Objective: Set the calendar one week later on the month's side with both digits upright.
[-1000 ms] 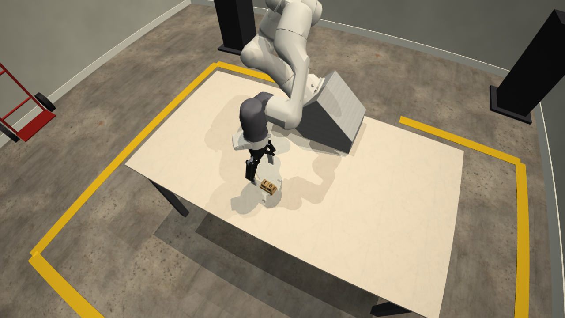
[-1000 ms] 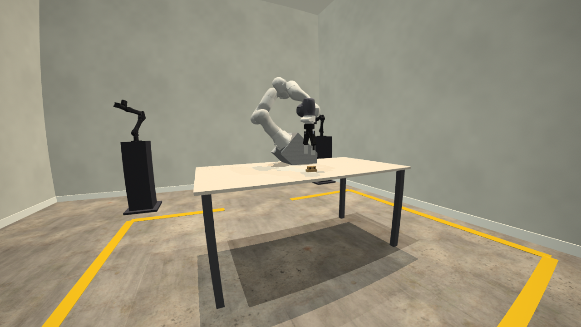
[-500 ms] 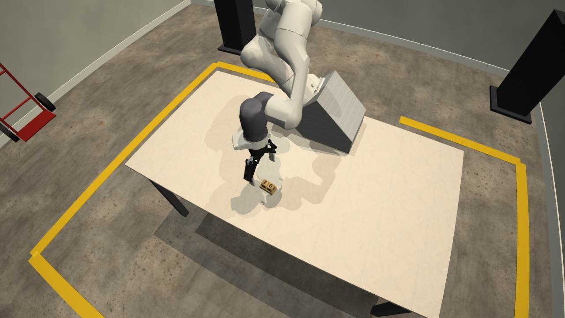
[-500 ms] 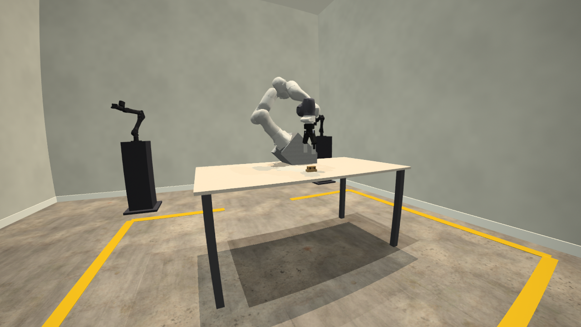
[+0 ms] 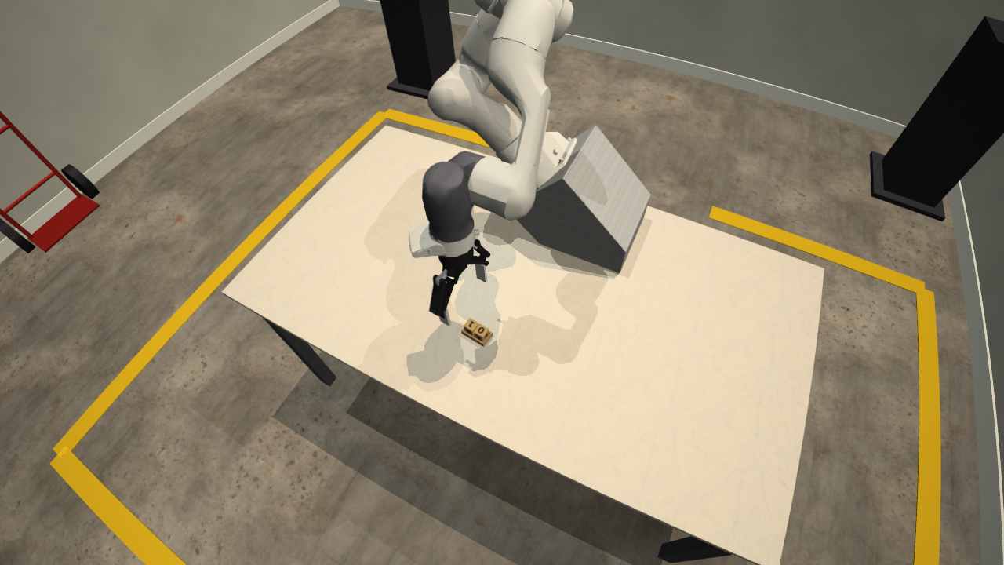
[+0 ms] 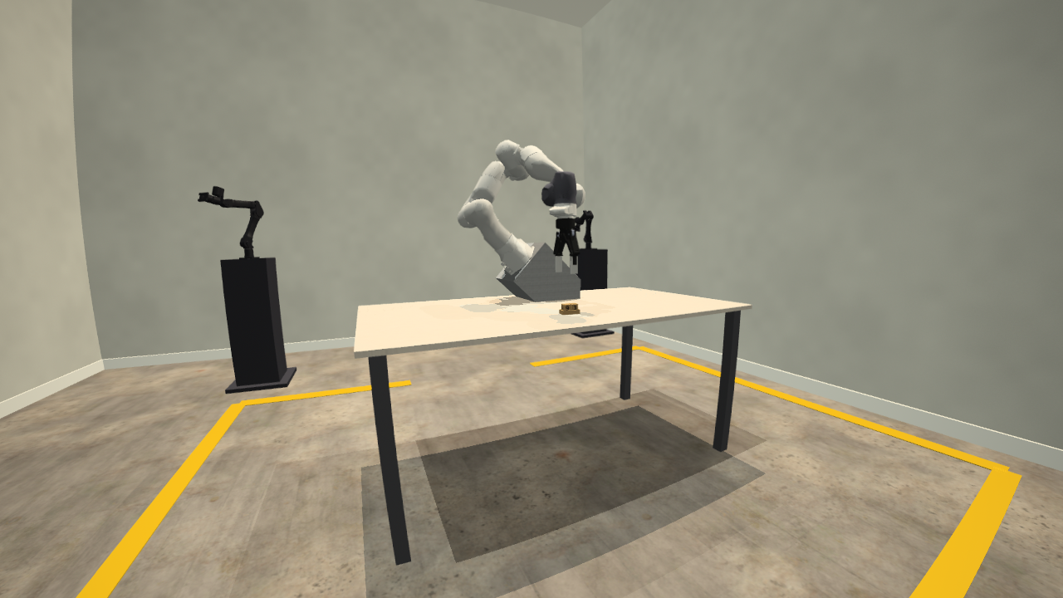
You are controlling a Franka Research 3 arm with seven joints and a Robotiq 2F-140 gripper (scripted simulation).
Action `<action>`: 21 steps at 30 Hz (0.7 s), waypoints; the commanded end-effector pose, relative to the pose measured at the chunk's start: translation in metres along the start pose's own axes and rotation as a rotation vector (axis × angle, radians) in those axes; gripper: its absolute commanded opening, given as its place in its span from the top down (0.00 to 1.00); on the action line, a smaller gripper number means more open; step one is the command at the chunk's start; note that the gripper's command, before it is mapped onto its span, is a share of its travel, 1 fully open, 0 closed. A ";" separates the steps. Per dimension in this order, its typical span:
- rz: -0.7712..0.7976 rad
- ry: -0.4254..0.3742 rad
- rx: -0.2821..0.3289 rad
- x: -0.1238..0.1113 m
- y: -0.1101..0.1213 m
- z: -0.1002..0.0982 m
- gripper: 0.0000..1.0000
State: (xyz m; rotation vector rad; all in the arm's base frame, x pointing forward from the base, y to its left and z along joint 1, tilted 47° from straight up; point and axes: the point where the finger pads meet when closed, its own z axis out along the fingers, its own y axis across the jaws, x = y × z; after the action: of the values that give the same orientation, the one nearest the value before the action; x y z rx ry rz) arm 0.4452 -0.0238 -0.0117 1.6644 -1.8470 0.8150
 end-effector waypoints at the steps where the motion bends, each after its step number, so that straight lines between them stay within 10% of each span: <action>1: 0.010 0.003 -0.014 0.000 0.004 -0.012 0.00; 21: 0.010 0.003 -0.014 0.000 0.004 -0.027 0.00</action>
State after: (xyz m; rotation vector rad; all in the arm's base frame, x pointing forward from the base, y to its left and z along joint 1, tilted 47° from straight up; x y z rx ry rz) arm 0.4414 -0.0045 0.0056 1.6540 -1.8509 0.8046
